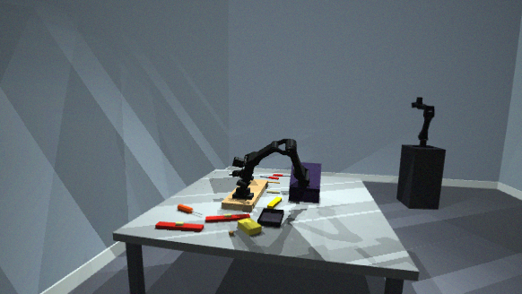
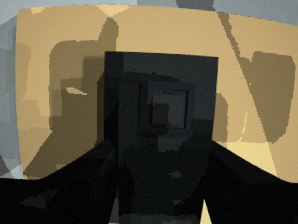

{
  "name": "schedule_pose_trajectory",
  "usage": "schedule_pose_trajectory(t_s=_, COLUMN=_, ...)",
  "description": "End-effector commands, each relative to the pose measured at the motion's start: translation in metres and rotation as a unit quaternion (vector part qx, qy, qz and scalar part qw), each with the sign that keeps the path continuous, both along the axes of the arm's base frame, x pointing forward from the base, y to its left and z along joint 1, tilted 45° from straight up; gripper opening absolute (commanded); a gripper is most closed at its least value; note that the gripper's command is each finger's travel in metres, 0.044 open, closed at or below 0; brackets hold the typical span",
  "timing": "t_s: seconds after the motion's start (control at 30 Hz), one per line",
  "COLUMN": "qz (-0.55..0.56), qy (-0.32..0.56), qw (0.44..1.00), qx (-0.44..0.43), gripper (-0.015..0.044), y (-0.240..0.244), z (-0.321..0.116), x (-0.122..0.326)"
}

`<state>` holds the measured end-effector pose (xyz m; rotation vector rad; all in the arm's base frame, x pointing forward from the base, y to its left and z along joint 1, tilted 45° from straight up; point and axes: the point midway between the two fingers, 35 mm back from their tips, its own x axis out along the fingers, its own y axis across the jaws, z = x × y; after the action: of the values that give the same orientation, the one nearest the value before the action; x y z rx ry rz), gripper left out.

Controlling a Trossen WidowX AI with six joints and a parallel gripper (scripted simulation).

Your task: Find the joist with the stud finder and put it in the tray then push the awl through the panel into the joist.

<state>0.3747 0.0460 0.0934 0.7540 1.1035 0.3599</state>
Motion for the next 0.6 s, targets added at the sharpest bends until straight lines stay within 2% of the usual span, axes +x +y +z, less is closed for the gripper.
schedule_pose_trajectory(t_s=0.0, qz=-0.001, qy=0.002, qw=1.000, qx=-0.001, gripper=0.0000, y=-0.005, z=-0.006, x=-0.001)
schedule_pose_trajectory(t_s=0.57, qz=-0.001, qy=0.002, qw=1.000, qx=-0.002, gripper=0.0000, y=-0.021, z=-0.022, x=-0.004)
